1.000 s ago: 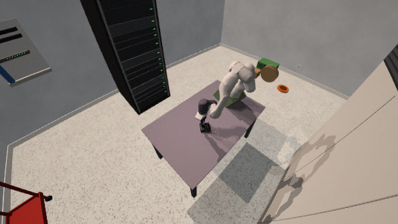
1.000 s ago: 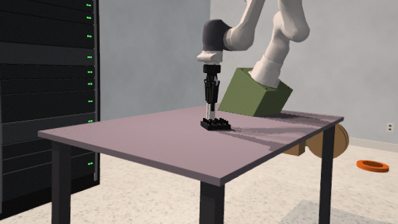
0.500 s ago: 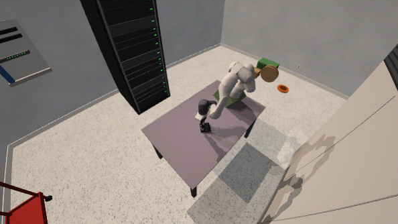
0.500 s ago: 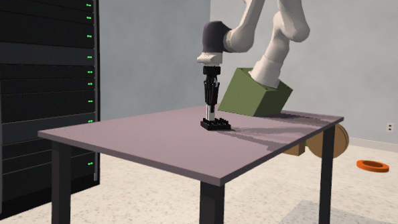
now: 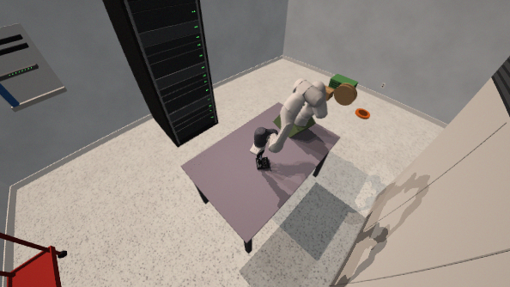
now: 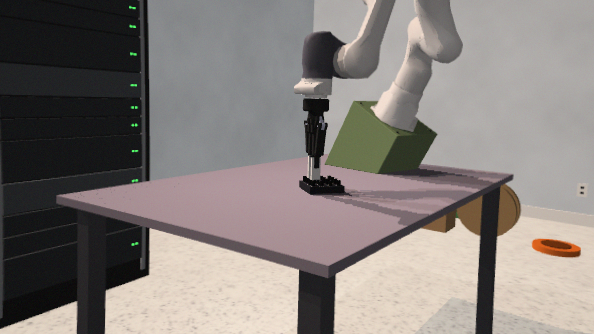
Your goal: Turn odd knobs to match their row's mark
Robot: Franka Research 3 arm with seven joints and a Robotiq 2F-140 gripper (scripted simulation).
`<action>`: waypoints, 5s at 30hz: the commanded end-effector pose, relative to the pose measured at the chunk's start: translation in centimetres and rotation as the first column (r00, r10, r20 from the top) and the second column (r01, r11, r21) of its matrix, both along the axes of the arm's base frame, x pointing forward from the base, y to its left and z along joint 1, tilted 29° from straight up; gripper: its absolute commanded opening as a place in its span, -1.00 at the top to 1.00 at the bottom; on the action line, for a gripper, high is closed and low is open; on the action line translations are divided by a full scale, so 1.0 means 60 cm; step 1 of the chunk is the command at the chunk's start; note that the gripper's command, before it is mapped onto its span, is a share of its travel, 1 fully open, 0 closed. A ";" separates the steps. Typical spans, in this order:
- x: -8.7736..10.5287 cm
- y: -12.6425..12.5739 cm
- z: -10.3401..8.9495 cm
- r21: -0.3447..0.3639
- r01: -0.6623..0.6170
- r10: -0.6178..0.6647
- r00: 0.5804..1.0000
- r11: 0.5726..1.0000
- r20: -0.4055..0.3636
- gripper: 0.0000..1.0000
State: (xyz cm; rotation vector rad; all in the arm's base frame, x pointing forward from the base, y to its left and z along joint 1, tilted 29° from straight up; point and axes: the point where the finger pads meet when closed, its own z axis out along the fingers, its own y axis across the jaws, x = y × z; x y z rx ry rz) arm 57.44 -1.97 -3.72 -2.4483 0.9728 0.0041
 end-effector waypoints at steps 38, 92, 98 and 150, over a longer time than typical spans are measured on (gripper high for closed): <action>0.003 -0.003 -0.001 -0.003 -0.003 0.003 1.000 1.000 0.003 0.77; 0.005 0.004 -0.014 -0.003 -0.003 0.003 1.000 1.000 0.003 0.77; 0.006 0.006 -0.018 -0.003 -0.003 0.003 1.000 1.000 0.003 0.77; 0.007 0.008 -0.022 -0.003 -0.003 0.003 1.000 1.000 0.003 0.90</action>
